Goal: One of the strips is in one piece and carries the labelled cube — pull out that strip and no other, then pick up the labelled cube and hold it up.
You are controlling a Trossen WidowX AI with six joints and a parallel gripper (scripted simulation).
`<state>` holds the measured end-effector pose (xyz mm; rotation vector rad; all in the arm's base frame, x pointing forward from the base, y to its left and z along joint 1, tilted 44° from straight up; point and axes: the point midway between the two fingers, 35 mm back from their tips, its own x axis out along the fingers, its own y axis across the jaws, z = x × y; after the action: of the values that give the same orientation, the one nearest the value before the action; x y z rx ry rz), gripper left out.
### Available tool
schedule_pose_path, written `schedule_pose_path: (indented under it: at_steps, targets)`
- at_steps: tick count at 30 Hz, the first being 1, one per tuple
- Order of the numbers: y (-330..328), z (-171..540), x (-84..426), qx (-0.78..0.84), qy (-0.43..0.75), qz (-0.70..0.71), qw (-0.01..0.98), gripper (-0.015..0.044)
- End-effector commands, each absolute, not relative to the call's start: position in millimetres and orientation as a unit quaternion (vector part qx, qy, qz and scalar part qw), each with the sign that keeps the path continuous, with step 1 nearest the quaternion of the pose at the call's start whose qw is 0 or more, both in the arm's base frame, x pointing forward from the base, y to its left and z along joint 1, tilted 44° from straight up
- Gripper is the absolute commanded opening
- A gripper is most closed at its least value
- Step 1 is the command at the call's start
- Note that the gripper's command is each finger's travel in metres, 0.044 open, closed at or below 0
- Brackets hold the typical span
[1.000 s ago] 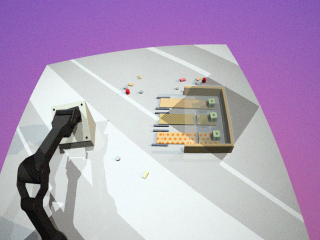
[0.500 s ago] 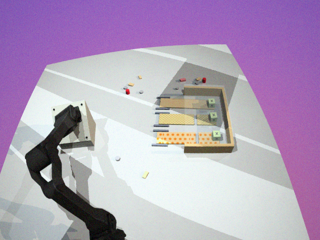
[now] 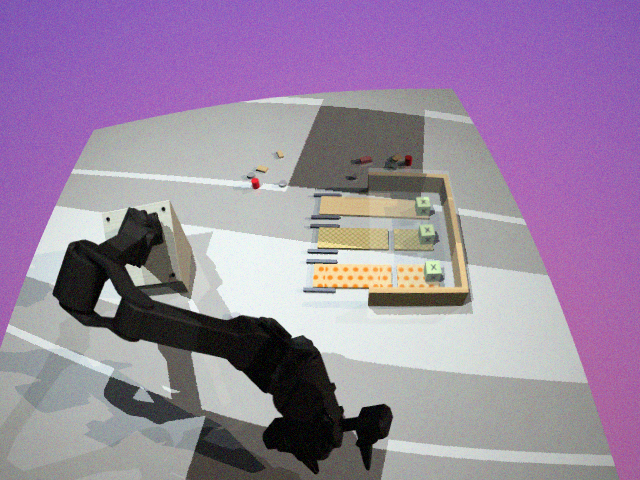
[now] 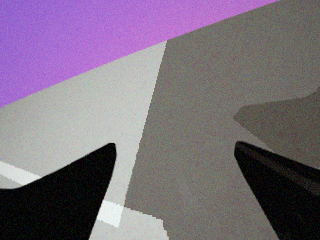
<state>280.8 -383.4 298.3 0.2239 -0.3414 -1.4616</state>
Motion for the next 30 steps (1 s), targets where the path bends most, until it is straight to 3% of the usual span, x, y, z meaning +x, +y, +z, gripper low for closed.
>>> schedule_pose_path:
  at_steps: [1,8,14,25,30]
  targets:
    - [-338.4,270.2,317.0,0.084,-0.084,-0.631,0.767,0.04]
    - [-236.9,215.4,367.3,0.023,0.047,-0.542,0.838,0.04]
    - [-142.9,169.0,380.6,-0.061,0.147,-0.443,0.882,0.04]
    - [10.8,88.9,331.5,-0.284,0.274,-0.212,0.894,0.04]
    - [34.6,73.6,311.2,-0.34,0.287,-0.159,0.881,0.04]
